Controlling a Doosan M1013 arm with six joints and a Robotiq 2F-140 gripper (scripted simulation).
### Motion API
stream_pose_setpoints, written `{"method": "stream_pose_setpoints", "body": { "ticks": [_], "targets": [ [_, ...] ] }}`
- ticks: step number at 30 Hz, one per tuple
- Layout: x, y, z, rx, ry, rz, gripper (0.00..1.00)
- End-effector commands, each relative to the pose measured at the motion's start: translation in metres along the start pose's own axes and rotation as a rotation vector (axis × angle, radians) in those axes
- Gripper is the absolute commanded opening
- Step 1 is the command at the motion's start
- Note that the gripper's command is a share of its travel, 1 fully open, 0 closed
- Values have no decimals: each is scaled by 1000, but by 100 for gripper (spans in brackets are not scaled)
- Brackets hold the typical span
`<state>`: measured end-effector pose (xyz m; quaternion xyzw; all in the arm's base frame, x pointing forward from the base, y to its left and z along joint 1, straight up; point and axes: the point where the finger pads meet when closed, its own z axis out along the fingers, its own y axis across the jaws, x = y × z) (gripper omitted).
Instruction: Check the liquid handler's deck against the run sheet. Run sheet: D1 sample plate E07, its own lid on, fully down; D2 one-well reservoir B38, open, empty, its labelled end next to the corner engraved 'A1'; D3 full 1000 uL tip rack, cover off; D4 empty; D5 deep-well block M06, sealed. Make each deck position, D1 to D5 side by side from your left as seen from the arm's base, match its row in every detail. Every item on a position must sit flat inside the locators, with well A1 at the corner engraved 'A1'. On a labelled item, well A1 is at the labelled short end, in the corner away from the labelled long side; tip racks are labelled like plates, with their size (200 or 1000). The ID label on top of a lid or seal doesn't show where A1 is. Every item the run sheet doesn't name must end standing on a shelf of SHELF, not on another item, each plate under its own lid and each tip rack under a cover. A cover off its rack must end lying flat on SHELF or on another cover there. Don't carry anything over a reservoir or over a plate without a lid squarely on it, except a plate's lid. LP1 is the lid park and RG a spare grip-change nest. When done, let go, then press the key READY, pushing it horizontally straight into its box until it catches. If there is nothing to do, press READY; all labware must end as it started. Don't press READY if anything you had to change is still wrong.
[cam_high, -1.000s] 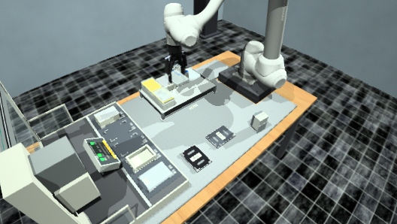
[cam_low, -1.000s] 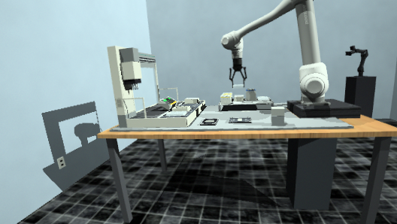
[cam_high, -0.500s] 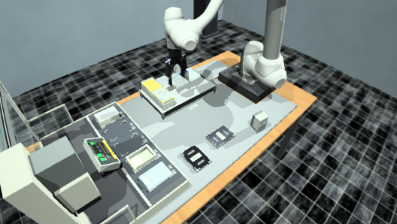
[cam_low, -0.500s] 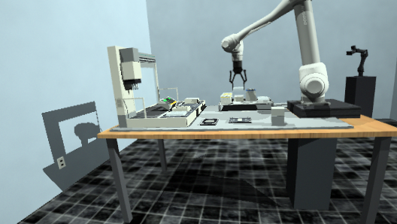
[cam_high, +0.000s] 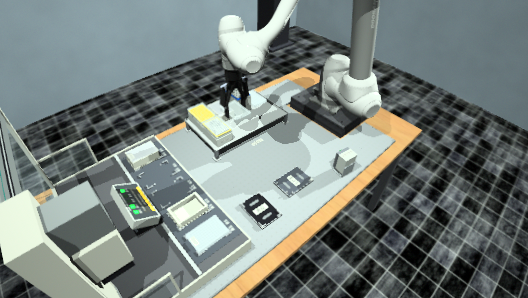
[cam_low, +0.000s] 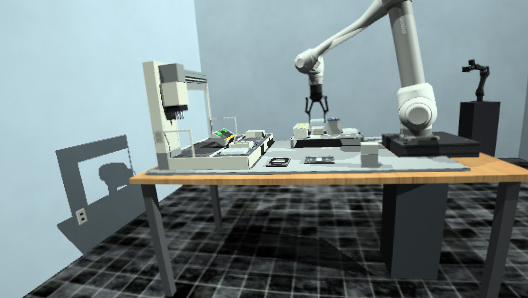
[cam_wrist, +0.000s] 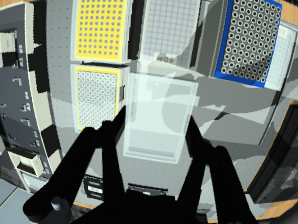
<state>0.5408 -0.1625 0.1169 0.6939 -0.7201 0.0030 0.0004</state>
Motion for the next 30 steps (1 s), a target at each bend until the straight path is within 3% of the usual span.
{"method": "stream_pose_setpoints", "body": {
  "ticks": [1,30],
  "targets": [
    [0,0,3,1,0,0,10],
    [0,0,45,1,0,0,10]
  ]
}}
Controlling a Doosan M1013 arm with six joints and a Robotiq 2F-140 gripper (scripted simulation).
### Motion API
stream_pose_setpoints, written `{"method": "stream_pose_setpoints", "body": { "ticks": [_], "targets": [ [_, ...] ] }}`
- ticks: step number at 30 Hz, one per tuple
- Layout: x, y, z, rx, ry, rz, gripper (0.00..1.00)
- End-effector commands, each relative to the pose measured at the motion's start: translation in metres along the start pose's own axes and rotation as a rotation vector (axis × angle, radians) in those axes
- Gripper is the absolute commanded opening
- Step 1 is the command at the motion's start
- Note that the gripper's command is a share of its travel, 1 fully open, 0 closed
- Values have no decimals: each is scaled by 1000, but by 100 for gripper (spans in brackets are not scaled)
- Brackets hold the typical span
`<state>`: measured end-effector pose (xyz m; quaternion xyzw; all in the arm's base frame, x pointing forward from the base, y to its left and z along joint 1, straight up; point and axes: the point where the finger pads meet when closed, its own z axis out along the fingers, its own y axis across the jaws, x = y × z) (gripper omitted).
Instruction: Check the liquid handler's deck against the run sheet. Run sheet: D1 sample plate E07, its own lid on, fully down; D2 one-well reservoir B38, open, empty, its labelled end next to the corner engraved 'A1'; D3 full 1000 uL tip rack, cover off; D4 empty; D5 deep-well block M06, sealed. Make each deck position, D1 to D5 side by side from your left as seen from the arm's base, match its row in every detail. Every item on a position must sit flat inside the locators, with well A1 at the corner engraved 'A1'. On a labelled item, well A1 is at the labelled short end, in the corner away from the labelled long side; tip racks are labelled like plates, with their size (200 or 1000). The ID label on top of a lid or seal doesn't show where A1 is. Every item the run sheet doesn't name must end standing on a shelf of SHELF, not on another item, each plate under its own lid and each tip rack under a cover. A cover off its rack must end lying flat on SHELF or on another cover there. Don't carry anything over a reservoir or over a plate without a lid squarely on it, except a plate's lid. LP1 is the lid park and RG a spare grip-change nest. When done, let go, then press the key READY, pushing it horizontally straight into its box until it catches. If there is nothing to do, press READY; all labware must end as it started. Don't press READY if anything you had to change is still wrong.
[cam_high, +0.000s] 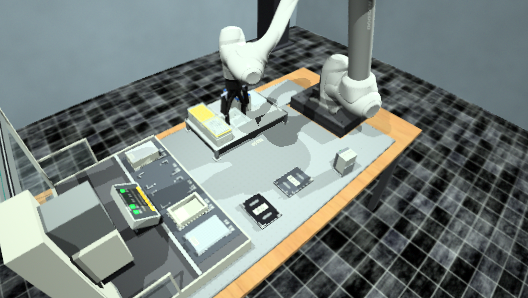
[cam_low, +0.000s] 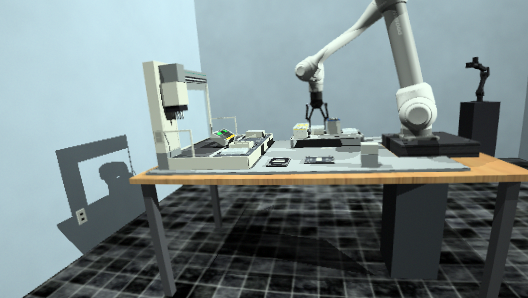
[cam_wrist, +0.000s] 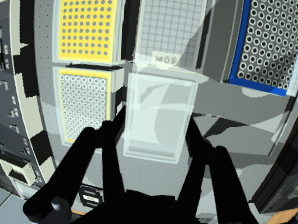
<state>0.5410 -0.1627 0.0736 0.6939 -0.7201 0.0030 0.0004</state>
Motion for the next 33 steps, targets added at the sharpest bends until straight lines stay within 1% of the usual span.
{"method": "stream_pose_setpoints", "body": {
  "ticks": [1,18,33],
  "targets": [
    [0,0,3,1,0,0,10],
    [0,0,28,1,0,0,10],
    [0,0,28,1,0,0,10]
  ]
}}
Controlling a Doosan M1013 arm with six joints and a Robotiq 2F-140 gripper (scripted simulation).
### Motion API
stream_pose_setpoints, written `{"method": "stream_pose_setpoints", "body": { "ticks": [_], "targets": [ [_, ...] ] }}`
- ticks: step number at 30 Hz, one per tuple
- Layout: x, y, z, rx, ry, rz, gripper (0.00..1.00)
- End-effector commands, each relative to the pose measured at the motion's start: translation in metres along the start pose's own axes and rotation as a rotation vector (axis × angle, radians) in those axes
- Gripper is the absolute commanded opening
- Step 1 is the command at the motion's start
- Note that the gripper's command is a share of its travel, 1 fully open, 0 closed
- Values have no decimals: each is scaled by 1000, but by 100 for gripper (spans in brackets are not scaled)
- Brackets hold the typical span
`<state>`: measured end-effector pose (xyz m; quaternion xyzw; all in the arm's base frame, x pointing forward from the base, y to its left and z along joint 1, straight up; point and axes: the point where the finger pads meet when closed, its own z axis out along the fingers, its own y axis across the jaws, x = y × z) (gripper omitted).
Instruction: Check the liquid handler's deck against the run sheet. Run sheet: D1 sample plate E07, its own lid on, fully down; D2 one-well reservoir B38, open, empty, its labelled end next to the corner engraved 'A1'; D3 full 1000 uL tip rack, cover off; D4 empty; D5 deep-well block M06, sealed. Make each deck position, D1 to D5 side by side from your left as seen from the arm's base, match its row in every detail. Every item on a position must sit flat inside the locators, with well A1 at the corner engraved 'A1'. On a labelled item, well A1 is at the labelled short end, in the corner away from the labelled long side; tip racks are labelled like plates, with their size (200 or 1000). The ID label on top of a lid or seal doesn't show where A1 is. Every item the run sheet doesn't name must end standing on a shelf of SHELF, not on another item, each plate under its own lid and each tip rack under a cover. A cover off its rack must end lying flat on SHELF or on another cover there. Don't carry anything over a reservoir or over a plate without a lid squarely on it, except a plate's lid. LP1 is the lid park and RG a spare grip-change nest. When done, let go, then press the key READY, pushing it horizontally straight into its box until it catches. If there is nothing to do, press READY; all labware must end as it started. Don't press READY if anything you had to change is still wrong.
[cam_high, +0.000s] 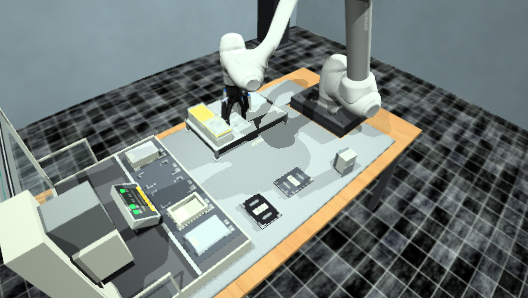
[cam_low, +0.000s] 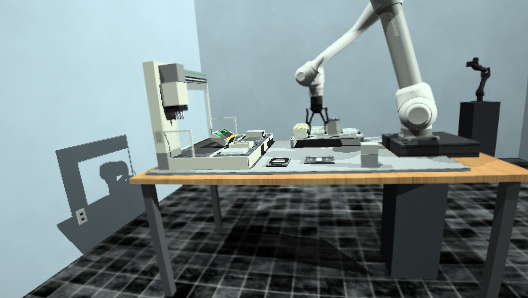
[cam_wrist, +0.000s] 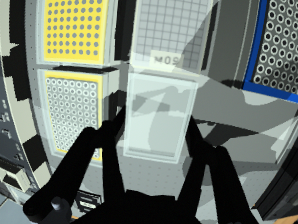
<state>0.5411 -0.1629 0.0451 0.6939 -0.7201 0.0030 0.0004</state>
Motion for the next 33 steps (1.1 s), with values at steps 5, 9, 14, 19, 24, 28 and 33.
{"method": "stream_pose_setpoints", "body": {
  "ticks": [5,9,14,19,24,28,33],
  "targets": [
    [0,0,-1,1,0,0,10],
    [0,0,-1,1,0,0,10],
    [0,0,-1,1,0,0,10],
    [0,0,-1,1,0,0,10],
    [0,0,1,1,0,0,10],
    [0,0,2,1,0,0,10],
    [0,0,3,1,0,0,10]
  ]
}}
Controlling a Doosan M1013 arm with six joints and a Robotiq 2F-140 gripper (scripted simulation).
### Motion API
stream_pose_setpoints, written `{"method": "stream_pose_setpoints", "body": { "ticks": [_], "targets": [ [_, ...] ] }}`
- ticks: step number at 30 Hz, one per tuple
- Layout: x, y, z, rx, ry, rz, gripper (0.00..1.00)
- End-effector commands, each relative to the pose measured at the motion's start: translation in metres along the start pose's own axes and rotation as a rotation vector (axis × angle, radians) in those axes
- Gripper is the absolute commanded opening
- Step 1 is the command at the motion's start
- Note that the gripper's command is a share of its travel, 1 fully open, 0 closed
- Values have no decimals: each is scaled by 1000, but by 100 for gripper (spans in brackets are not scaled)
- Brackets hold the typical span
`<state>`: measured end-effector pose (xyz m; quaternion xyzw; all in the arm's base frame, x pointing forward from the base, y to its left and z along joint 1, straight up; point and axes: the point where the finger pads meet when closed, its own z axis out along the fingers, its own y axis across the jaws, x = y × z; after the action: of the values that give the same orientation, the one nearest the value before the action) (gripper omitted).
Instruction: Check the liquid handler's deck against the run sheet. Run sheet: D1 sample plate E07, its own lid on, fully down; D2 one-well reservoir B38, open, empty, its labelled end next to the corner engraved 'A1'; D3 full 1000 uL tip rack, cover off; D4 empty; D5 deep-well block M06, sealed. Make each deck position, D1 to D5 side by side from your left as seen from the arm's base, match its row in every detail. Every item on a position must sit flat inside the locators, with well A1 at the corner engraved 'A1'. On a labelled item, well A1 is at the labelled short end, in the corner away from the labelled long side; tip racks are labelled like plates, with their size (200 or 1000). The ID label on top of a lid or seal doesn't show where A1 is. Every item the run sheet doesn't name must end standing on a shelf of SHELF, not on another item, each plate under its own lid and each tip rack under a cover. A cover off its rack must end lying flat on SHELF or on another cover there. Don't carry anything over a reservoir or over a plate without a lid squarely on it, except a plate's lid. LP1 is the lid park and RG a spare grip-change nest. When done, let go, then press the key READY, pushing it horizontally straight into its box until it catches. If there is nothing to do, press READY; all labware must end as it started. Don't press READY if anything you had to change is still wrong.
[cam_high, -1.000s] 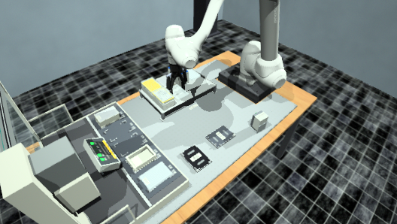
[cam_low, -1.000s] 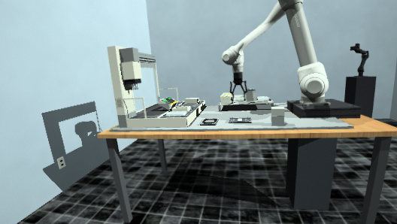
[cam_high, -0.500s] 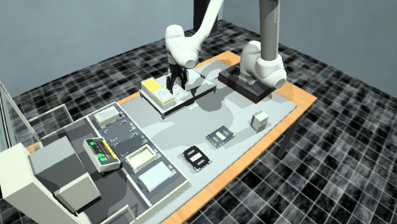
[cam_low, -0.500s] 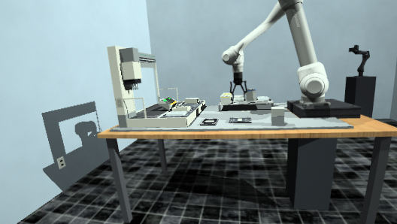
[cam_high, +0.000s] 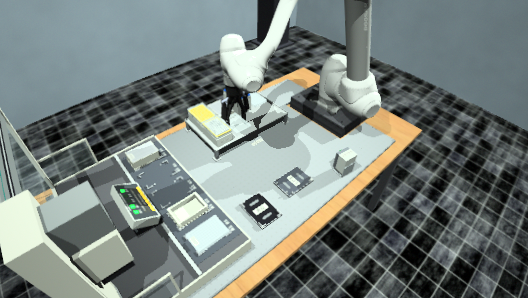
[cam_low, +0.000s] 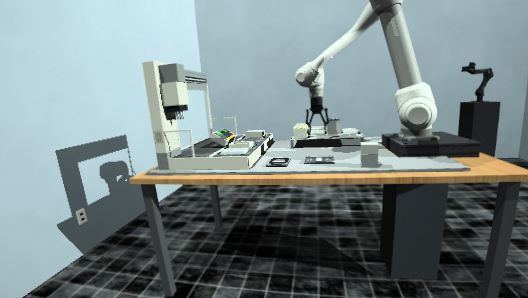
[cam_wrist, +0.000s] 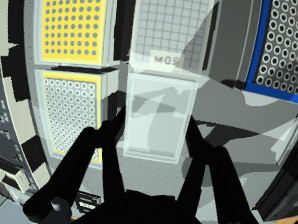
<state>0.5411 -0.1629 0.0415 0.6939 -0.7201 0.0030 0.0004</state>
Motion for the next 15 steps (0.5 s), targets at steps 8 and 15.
{"method": "stream_pose_setpoints", "body": {
  "ticks": [8,15],
  "targets": [
    [0,0,2,1,0,0,10],
    [0,0,4,1,0,0,10]
  ]
}}
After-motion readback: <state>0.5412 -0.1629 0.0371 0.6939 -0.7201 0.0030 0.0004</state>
